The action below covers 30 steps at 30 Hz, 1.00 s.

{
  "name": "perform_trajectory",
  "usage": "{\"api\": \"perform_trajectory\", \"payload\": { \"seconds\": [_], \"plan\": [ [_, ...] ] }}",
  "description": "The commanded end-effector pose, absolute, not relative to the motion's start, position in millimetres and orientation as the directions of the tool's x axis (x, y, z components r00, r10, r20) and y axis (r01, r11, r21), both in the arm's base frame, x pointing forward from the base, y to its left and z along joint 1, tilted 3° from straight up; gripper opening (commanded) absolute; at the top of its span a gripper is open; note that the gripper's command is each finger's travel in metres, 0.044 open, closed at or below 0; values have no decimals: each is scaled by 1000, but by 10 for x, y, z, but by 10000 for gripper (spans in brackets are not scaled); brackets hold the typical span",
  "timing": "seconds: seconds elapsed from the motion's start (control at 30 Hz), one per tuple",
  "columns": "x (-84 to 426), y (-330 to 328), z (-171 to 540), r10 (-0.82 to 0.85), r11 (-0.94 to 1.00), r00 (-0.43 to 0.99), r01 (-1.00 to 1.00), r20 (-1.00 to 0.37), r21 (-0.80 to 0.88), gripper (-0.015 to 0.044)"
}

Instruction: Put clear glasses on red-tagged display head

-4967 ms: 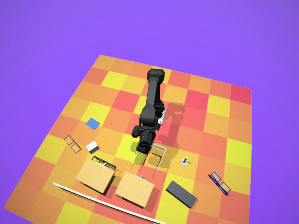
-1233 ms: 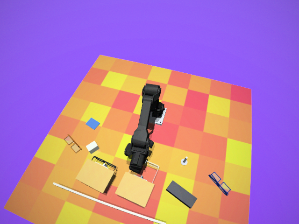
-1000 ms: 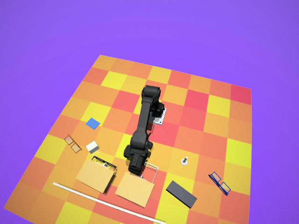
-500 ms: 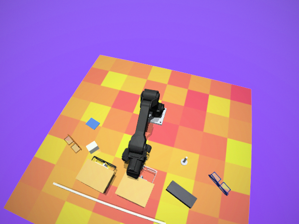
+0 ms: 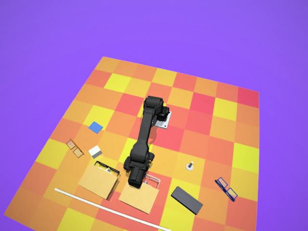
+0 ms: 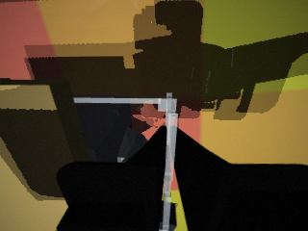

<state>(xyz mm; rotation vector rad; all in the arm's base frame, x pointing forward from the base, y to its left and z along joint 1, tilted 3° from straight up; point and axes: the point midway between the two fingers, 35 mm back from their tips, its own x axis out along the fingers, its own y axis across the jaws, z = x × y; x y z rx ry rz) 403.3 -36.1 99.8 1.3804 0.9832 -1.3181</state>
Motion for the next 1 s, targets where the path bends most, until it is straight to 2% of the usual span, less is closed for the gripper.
{"api": "perform_trajectory", "payload": {
  "seconds": [0.0, 0.97],
  "plan": [
    [4099, -370, 1013, -57, -218, 99, 970, -993, 110, 0],
    [4206, -397, 992, -57, -218, 100, 970, -993, 111, 0]
  ]
}}
